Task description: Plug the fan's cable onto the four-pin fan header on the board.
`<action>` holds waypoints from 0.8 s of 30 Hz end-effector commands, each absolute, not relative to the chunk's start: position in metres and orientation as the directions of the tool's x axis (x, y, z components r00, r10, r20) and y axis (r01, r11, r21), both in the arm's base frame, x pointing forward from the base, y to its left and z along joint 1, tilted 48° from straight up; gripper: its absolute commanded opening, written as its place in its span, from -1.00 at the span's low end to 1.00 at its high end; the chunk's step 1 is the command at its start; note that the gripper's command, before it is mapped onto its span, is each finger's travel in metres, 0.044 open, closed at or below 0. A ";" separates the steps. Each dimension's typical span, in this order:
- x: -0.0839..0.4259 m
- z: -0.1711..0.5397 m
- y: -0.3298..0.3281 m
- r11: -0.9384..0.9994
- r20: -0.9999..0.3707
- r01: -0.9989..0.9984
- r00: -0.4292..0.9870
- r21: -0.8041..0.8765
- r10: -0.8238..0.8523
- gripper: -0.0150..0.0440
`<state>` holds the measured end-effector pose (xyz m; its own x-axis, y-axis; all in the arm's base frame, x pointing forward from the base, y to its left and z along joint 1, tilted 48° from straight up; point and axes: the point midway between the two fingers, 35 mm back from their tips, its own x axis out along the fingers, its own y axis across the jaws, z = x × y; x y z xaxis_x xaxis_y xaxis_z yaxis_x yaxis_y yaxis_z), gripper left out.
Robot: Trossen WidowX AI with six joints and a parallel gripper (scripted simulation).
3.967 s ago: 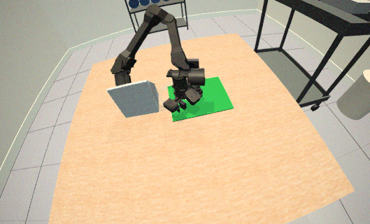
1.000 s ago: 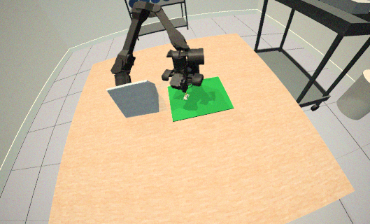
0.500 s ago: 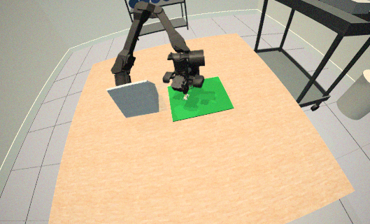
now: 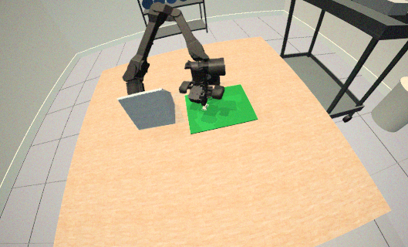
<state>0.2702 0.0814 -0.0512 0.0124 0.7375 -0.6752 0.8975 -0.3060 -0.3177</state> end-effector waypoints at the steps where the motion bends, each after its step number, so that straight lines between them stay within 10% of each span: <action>1: 0.270 -0.051 0.083 -0.309 -0.671 0.894 0.013 -0.324 0.742 -0.49; 24: 0.273 -0.050 0.083 -0.307 -0.671 0.895 0.013 -0.323 0.742 -0.49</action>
